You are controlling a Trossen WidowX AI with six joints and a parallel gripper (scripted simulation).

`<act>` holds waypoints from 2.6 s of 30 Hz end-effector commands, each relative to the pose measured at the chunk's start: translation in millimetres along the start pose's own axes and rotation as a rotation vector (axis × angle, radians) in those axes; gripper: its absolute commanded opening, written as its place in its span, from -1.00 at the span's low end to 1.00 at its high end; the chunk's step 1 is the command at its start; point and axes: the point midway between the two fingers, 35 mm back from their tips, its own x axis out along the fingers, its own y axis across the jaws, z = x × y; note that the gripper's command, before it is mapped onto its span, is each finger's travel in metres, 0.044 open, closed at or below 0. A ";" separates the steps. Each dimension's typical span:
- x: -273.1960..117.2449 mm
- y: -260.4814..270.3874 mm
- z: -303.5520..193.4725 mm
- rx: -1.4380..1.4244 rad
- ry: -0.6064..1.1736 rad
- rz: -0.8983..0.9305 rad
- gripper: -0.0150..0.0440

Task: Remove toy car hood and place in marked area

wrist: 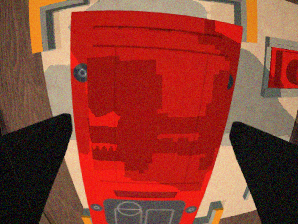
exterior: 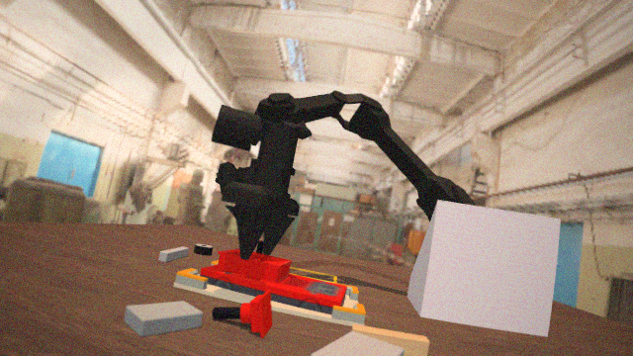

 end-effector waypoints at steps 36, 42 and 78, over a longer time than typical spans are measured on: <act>12.3 -0.2 0.0 0.000 0.000 -0.001 0.49; 11.3 -0.1 0.0 0.000 0.000 -0.001 0.08; -12.1 0.5 -0.1 -0.001 0.000 0.001 -0.49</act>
